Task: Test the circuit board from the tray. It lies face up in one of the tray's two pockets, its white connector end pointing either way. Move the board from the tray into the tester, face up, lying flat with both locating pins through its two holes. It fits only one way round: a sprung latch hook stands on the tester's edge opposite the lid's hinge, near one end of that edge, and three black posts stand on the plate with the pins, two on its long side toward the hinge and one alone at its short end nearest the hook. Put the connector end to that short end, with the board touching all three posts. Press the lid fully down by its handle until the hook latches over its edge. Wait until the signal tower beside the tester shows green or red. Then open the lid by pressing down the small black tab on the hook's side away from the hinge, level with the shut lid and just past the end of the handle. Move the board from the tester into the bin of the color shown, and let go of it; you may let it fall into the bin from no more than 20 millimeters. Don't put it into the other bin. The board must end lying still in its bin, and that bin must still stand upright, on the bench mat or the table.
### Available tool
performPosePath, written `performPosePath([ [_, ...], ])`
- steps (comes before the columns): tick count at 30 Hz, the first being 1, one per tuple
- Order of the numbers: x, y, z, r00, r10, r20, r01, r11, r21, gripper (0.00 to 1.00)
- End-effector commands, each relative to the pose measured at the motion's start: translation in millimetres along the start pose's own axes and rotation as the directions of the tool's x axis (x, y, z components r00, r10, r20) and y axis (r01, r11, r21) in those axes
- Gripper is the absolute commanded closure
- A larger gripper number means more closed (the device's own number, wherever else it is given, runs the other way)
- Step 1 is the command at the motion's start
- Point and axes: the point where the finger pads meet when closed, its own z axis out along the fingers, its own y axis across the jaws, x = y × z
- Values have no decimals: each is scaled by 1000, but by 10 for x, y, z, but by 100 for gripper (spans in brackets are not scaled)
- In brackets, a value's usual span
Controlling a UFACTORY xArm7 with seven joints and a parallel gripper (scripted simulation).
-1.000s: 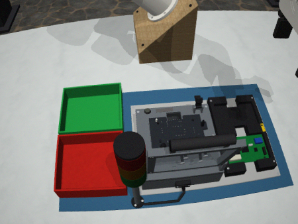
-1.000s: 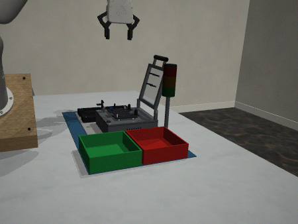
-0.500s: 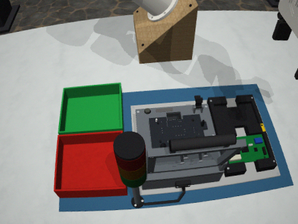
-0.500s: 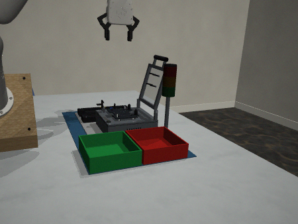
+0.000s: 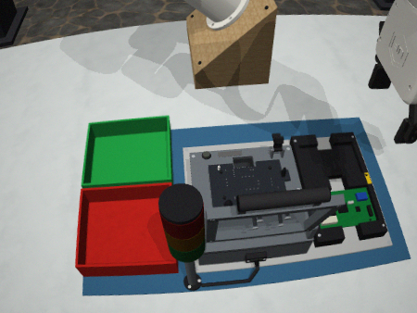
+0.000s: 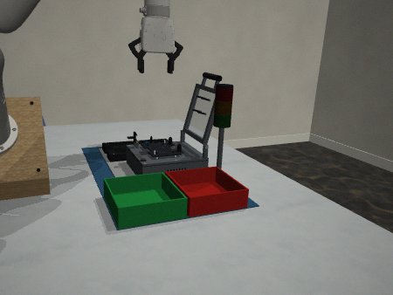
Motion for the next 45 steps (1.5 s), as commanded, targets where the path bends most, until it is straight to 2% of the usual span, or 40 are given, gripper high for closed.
performPosePath([
  [1,16,15,265,1000,0,-5,0,1000,-6,0],
  [5,18,17,609,1000,0,-5,0,1000,-6,0],
  [7,18,17,609,1000,0,-5,0,1000,-6,0],
  [16,22,22,1357,1000,0,-5,0,1000,-6,0],
  [22,24,24,1704,1000,0,-5,0,1000,-6,0],
  [24,24,24,1704,1000,0,-5,0,1000,-6,0],
  [31,24,25,1871,1000,0,-5,0,1000,-6,0],
  [45,25,25,1882,1000,0,-5,0,1000,-6,0],
])
